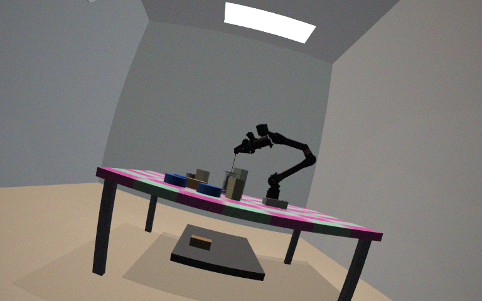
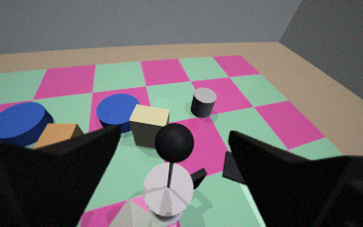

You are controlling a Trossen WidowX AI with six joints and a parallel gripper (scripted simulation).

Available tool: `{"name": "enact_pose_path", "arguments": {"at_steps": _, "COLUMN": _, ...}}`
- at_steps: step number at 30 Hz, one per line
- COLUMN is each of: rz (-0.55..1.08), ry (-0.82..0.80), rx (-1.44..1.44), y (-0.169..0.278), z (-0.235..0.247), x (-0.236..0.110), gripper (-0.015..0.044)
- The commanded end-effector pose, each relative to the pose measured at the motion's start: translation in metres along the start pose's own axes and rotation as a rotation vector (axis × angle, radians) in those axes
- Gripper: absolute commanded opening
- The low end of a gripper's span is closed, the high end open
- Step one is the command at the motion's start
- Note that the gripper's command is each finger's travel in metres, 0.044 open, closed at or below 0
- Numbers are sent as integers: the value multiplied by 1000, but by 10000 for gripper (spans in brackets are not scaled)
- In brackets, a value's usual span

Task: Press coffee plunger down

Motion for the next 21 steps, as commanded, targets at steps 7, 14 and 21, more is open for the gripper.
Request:
{"name": "enact_pose_path", "arguments": {"at_steps": 7, "rz": 6, "ry": -5, "rx": -4, "y": 2, "z": 0, "x": 3, "gripper": 177}}
{"name": "enact_pose_path", "arguments": {"at_steps": 14, "rz": 6, "ry": -5, "rx": -4, "y": 2, "z": 0, "x": 3, "gripper": 119}}
{"name": "enact_pose_path", "arguments": {"at_steps": 21, "rz": 6, "ry": -5, "rx": -4, "y": 2, "z": 0, "x": 4, "gripper": 119}}
Point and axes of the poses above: the point midway between the two fingers, 35 mm back from their tips, its own x axis out along the fingers, its own z axis across the jaws, y = z × x, the point moved 10 cm from there along -x, back along the fingers, and after that the axes turned 1 degree about x, right-handed, at the moved point
